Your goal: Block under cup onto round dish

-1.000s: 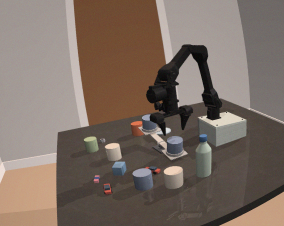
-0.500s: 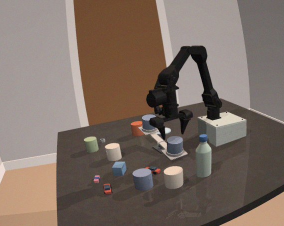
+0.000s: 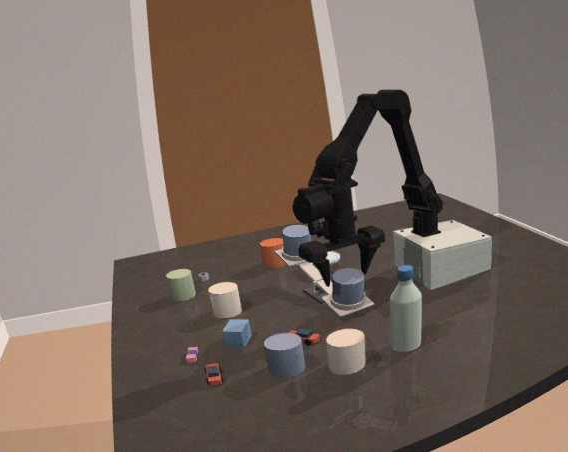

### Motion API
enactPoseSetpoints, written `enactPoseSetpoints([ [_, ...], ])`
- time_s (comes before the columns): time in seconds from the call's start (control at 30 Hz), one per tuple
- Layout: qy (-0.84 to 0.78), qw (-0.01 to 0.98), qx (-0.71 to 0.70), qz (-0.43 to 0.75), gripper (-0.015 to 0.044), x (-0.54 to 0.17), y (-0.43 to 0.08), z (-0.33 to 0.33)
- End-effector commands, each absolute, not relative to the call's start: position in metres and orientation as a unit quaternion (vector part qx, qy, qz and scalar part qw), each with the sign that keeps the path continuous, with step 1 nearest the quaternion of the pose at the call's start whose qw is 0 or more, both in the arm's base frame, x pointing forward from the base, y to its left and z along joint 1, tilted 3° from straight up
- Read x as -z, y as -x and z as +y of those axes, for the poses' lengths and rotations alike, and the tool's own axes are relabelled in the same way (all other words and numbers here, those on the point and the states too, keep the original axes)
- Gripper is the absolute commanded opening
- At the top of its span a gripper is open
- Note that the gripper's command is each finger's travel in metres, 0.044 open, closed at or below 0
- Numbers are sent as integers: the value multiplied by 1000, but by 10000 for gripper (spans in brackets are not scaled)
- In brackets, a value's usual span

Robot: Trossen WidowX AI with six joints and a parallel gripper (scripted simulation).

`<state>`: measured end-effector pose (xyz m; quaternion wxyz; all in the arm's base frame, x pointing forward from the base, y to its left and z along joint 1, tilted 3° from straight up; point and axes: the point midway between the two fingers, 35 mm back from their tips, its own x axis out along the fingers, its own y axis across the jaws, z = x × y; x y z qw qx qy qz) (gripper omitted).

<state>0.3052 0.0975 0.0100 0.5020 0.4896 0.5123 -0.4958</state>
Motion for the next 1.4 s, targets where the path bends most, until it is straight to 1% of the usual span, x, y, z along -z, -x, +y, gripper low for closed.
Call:
enactPoseSetpoints([
  [0.0, -486, 501, 502, 511, 440, 1, -302, 96],
  [0.57, -486, 501, 502, 511, 440, 25, -300, 95],
  [1.27, -486, 501, 502, 511, 300, 25, -300, 95],
  [1.37, -486, 501, 502, 511, 221, 25, -300, 95],
])
